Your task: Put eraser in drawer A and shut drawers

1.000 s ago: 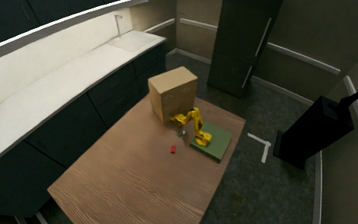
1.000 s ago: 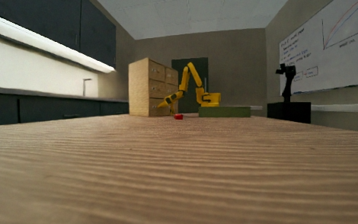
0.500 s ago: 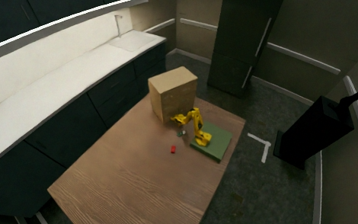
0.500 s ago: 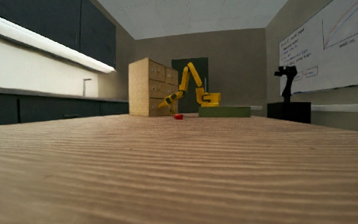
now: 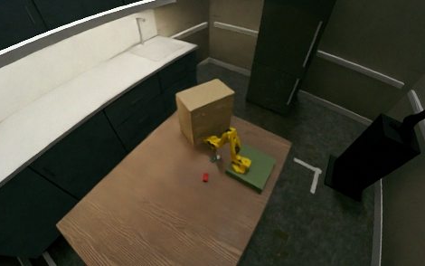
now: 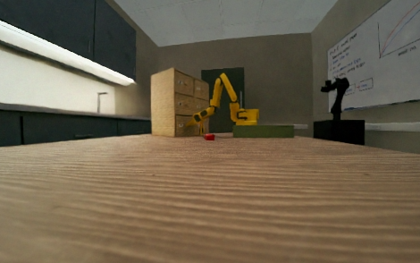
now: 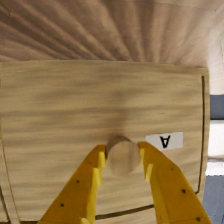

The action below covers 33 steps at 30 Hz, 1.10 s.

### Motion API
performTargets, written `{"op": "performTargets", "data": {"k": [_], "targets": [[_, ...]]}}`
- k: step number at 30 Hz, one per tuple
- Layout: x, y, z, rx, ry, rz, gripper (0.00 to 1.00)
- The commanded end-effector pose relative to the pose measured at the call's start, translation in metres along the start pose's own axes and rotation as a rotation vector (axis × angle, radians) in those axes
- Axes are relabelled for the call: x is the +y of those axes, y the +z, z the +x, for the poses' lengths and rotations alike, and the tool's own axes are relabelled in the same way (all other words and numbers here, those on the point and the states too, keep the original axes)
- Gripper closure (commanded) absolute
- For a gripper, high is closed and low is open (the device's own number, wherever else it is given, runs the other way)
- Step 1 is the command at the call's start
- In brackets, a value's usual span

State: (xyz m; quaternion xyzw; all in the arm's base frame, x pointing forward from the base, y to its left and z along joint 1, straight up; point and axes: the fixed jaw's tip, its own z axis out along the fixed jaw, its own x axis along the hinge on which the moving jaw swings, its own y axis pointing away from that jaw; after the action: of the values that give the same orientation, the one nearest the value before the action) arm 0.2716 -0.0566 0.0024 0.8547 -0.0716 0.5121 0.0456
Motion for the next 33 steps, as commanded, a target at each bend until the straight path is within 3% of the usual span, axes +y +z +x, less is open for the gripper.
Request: {"op": "performTargets", "data": {"k": [1,11,33], "targets": [[0.0083,0.0005,-0.0018,-0.001,0.004,-0.030,0.93],[0.0083,0.0005,-0.0018,-0.001,0.004,-0.030,1.00],[0.0065,-0.0012,-0.0021,-0.001,0.004,-0.025,1.00]]}}
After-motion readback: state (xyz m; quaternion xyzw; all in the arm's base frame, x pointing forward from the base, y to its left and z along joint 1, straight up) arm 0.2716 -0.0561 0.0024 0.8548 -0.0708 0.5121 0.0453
